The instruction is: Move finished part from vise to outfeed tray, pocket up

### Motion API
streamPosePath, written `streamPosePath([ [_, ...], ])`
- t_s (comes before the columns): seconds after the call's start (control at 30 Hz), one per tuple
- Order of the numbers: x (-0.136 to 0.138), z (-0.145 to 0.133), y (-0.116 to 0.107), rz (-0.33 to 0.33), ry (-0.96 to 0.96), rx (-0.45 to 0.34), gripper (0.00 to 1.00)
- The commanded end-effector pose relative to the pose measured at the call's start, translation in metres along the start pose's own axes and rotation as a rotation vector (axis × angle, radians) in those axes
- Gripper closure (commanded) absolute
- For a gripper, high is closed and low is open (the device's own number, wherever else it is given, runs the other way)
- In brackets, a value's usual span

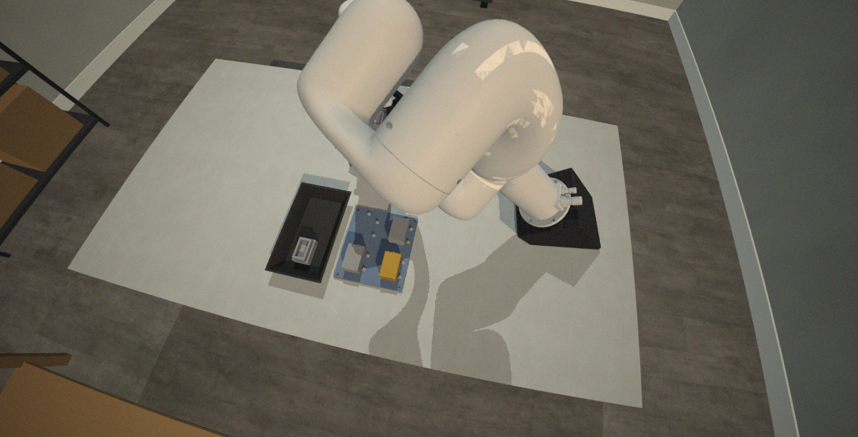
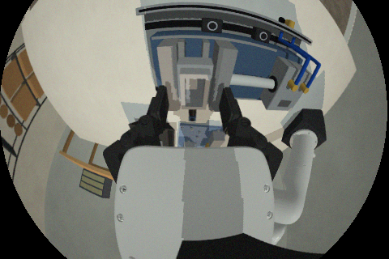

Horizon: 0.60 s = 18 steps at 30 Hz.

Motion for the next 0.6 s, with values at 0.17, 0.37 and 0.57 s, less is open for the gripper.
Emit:
streamPosePath([
  [0.17, -0.0009, 0.0004, 0.0017, 0.002, -0.001, 0.003, 0.31],
  [0.37, -0.0010, 0.0005, 0.0044, 0.002, -0.001, 0.003, 0.31],
  [0.57, -0.0010, 0.0005, 0.0062, 0.002, -0.001, 0.003, 0.31],
])
Point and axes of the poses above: the point where the finger pads meet when closed, its own y axis out along the fingers, its own x axis across the jaws, z = x × y, the point moved 6 cm from there along -y, back along the fingers, and after that the axes turned 5 degrees about -y, right-handed, at the moved point
